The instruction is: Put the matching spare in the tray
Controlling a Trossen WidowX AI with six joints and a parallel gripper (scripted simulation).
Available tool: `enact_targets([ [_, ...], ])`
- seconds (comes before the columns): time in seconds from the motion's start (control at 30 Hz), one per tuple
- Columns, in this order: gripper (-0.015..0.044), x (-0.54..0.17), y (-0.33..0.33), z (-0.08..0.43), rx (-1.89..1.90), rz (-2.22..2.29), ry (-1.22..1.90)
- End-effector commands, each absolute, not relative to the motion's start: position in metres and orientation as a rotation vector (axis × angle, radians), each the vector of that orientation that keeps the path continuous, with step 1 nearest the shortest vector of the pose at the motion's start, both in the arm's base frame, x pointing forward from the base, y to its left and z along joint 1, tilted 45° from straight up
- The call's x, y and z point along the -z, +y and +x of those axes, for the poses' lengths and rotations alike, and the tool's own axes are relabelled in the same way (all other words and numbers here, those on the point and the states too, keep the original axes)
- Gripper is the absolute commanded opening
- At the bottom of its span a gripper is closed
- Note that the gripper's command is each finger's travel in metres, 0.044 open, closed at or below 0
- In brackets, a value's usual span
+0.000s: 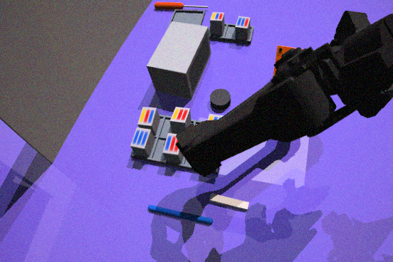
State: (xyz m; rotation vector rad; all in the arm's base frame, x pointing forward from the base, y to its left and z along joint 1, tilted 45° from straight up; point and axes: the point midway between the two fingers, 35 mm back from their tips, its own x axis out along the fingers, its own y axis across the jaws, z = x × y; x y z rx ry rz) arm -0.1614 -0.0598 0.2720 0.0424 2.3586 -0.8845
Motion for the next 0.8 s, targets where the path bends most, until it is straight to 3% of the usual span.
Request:
enact_targets([
  [0.0,0.0426,-0.272,-0.060,-0.161,0.884,0.042,2.359],
  [0.2,0.0440,-0.272,-0.062,-0.161,0.884,0.035,2.351],
  [0.4,0.0440,-0.263,-0.132,-0.148,0.821,-0.138,2.084],
  [0.77,0.0440,-0.235,-0.245,-0.049,0.544,-0.233,1.613],
])
